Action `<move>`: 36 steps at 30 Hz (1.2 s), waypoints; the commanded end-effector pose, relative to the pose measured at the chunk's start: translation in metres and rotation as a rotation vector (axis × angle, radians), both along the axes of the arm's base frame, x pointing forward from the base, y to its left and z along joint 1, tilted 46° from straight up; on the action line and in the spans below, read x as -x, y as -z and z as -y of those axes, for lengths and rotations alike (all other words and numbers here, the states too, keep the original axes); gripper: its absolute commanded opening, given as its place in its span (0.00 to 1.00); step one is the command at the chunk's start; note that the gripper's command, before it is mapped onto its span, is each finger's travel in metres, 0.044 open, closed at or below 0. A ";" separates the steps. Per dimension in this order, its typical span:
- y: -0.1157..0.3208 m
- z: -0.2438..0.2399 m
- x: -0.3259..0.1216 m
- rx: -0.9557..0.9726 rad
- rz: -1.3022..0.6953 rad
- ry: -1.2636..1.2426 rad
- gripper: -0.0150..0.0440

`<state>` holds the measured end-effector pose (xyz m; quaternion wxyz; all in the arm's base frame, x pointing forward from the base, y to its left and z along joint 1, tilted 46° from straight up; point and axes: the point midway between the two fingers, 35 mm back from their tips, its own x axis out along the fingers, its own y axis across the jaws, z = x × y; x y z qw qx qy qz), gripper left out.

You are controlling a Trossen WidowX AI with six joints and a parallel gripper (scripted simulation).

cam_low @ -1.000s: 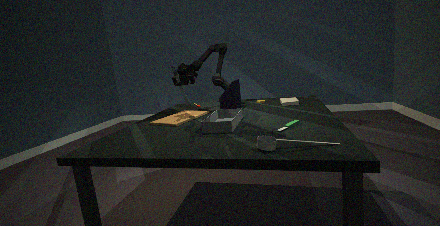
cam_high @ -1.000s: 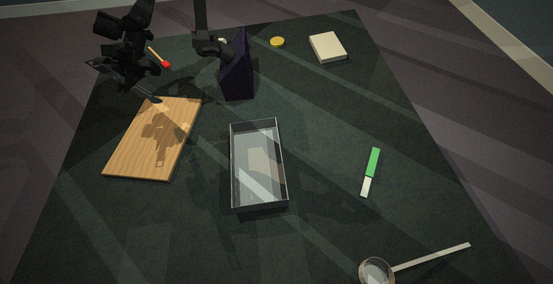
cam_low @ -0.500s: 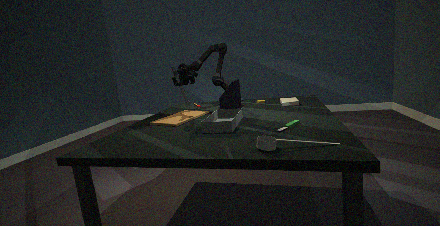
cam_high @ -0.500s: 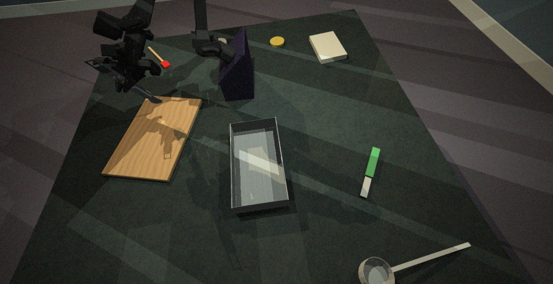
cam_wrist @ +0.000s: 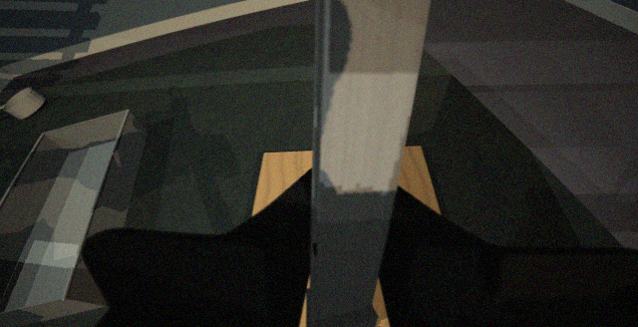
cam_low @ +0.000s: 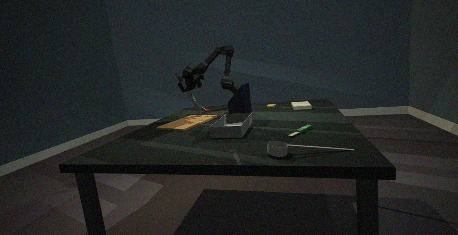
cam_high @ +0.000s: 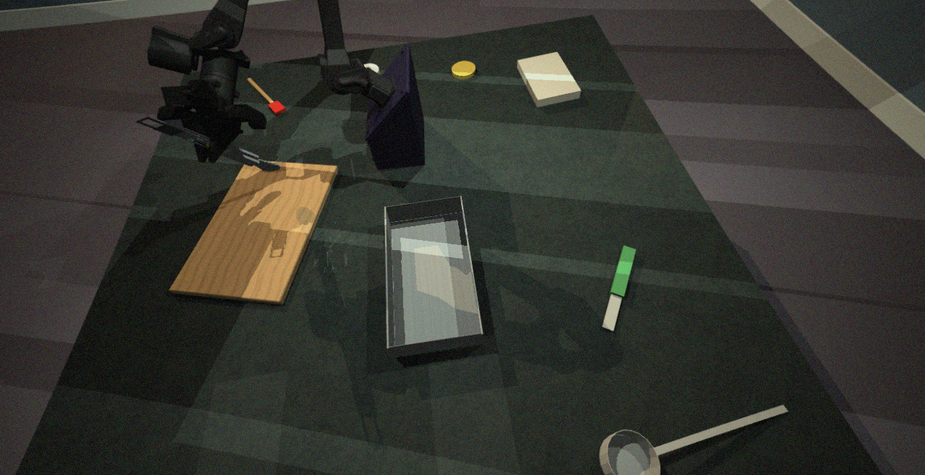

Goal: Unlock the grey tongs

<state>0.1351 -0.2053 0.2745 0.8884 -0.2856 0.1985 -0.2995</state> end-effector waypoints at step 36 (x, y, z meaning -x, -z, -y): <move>0.039 0.038 -0.012 -0.466 -0.546 0.596 0.00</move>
